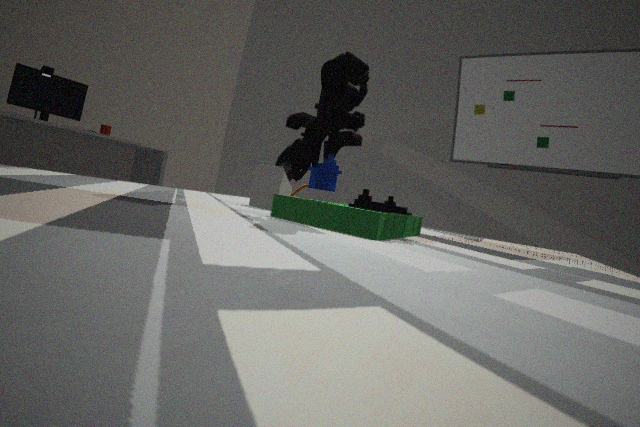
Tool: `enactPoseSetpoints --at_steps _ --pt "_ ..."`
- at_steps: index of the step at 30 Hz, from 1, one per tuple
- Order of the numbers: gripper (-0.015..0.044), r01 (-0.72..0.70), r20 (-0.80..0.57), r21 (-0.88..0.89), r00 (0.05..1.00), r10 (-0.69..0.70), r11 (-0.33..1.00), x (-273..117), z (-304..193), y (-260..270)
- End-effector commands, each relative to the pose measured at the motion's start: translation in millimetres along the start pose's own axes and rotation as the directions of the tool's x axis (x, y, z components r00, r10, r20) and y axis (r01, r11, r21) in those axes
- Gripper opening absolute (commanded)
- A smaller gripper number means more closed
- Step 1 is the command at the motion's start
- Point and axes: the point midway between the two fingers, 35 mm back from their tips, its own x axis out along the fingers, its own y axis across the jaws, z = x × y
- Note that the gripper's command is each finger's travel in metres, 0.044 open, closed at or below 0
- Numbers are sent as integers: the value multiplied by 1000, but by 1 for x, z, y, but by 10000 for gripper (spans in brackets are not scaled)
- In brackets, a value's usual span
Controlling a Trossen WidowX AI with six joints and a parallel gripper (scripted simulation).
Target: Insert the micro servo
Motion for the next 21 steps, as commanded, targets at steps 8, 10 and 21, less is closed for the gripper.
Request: enactPoseSetpoints --at_steps 8,10,21 --pt "0 5 15 -4 1000 -5 1000 -4 41 3" --pt "0 5 15 -4 1000 -5 1000 -4 40 4" --pt "0 2 13 -3 1000 -2 1000 -3 29 48"
